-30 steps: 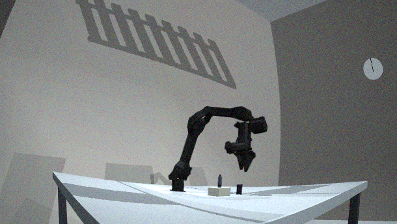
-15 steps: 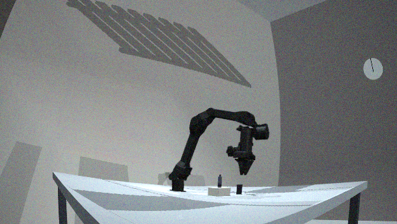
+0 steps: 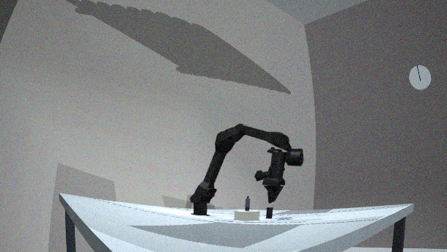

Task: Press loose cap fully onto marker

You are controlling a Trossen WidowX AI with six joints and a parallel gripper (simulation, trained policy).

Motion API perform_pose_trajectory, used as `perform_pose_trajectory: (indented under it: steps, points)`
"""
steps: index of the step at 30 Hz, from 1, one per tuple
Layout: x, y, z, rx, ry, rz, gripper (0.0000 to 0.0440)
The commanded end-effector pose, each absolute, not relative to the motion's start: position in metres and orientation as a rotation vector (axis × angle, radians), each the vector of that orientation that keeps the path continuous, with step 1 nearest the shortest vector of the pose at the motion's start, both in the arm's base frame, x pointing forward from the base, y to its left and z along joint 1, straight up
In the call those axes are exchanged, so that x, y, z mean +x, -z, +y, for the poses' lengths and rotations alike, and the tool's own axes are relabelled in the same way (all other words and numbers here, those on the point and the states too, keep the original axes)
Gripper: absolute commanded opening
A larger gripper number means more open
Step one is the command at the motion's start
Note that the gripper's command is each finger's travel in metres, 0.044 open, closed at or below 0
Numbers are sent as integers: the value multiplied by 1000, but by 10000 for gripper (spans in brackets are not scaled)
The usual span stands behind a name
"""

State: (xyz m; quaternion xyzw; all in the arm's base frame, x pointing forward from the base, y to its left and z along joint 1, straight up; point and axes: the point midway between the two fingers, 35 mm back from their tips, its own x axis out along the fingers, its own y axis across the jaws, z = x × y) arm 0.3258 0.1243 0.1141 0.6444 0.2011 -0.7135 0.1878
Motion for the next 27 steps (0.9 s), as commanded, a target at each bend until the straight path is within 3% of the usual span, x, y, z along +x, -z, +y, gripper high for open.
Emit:
perform_pose_trajectory:
  steps: [1,20,27]
  points:
    - [322,-103,127,1773,2017,595,322]
    - [313,-61,129,1666,1975,694,290]
    - [312,-54,128,1641,1937,711,227]
